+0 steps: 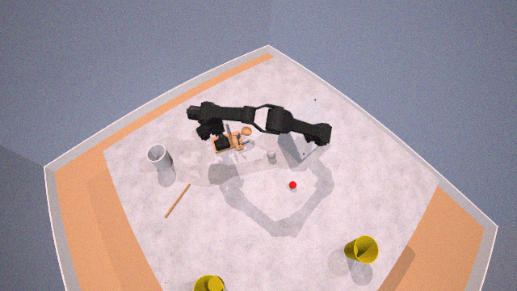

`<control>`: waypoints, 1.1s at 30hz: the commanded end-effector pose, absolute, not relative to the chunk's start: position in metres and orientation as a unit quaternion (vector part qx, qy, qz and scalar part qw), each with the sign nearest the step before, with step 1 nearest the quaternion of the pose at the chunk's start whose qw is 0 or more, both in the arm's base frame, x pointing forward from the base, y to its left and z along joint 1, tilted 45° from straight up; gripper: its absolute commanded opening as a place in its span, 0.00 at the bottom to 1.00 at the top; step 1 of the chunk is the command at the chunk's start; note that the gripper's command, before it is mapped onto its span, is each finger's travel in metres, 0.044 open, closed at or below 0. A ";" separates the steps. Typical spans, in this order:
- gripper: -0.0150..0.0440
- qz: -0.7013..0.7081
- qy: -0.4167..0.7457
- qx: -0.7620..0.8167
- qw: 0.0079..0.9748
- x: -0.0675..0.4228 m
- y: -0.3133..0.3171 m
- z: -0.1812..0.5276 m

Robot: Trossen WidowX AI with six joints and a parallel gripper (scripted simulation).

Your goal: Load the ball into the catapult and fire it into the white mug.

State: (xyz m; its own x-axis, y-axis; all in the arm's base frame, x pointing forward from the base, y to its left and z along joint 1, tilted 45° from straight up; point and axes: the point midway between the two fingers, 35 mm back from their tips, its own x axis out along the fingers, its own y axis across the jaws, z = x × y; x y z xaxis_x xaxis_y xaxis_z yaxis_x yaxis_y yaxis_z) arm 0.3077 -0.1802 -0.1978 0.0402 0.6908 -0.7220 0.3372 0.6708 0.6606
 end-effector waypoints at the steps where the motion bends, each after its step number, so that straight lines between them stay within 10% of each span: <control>1: 0.88 0.144 0.677 0.379 0.615 0.308 -0.181 -0.197; 4: 1.00 0.143 0.677 0.378 0.615 0.309 -0.197 -0.184; 33: 1.00 0.140 0.674 0.382 0.617 0.302 -0.214 -0.163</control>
